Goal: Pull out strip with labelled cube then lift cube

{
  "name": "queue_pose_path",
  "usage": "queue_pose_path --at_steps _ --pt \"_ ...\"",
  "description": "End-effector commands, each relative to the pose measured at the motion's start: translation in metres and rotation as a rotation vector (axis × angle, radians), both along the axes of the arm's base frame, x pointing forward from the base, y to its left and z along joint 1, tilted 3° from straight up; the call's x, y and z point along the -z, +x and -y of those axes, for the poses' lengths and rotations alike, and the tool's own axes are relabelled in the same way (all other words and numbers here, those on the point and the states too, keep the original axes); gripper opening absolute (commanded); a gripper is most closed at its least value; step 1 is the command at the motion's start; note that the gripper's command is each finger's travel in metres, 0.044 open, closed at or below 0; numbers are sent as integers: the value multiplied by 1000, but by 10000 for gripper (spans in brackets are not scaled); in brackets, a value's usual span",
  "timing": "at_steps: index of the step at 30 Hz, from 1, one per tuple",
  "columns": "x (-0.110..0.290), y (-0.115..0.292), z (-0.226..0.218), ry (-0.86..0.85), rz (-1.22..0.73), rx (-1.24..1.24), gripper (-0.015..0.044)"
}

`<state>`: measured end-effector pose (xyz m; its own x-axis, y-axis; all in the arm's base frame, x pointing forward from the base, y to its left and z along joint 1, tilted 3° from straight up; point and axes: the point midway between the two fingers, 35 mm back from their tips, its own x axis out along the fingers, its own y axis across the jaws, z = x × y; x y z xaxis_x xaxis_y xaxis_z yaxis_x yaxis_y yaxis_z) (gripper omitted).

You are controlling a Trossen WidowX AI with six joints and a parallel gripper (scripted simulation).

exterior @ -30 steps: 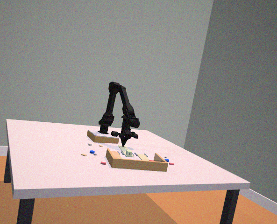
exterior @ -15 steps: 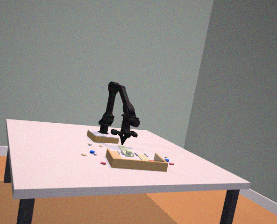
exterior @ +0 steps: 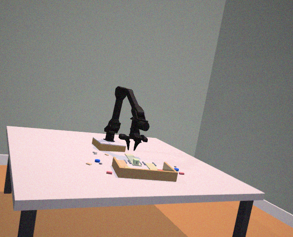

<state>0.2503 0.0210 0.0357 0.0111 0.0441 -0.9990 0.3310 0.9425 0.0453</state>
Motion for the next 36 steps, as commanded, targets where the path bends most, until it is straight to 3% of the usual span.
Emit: queue_pose_path --at_steps 1,7,36 --pt "-2 16 8 2 6 -7 289" --pt "-4 32 17 1 7 -7 440" --pt "-16 116 58 -3 14 -7 440"
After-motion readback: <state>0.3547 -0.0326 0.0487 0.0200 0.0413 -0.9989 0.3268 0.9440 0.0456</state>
